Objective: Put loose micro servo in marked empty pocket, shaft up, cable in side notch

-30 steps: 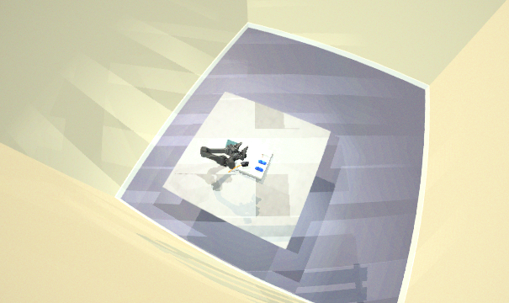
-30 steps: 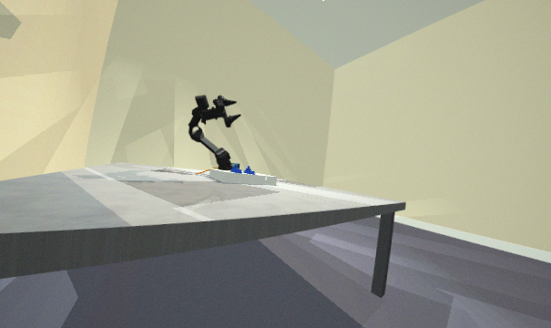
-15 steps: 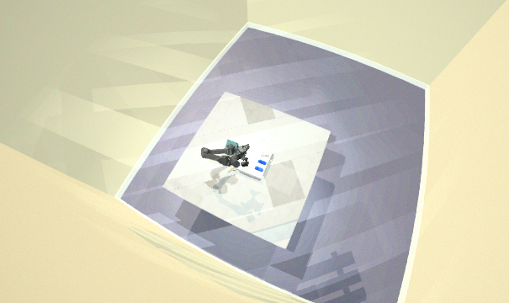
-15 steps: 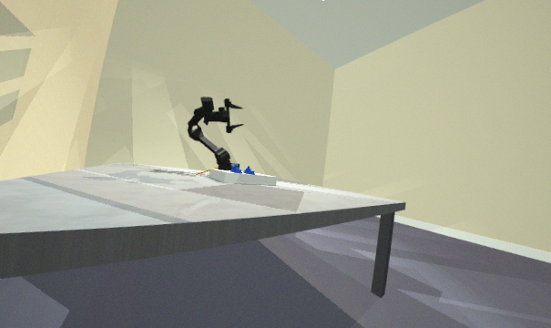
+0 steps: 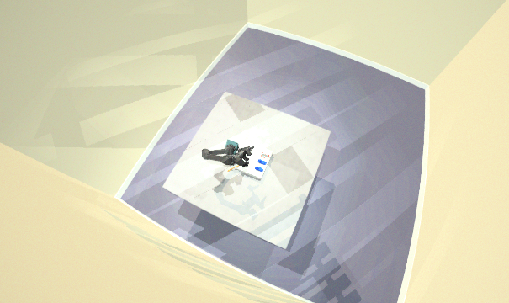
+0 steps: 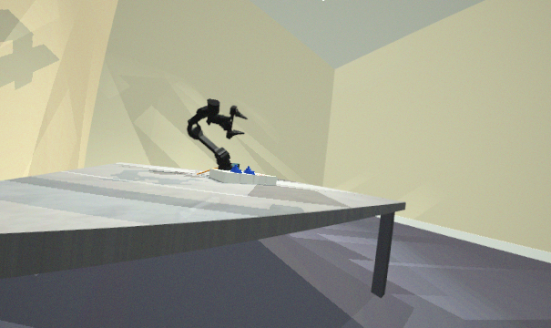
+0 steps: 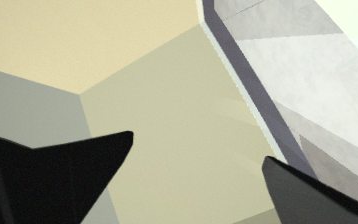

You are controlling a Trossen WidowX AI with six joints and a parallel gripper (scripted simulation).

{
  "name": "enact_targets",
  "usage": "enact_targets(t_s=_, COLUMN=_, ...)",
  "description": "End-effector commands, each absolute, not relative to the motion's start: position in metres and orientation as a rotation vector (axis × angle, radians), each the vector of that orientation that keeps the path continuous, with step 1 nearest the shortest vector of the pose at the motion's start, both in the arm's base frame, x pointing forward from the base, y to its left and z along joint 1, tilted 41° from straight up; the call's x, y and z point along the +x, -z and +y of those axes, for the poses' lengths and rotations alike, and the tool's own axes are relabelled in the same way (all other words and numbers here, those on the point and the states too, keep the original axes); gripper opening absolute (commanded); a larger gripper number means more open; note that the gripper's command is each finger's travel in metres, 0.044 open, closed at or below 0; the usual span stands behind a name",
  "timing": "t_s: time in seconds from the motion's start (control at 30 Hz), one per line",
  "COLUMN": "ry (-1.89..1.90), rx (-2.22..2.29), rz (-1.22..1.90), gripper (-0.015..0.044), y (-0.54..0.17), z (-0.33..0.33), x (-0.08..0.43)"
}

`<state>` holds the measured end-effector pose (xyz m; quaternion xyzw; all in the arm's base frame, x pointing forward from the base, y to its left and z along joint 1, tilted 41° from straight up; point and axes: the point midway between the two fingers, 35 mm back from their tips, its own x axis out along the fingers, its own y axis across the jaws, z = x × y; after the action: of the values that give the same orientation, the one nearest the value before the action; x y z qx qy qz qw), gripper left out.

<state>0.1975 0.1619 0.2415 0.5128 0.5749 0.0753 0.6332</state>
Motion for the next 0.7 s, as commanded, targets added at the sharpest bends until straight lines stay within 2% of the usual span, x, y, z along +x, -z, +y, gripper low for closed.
enact_targets(t_s=0.0, ry=0.0, rx=1.227, rz=1.344, gripper=0.044, y=-0.225, z=0.156, x=0.2)
enact_targets(t_s=0.67, ry=0.774, rx=1.388, rz=1.24, gripper=0.044, y=-0.169, z=0.118, x=0.196)
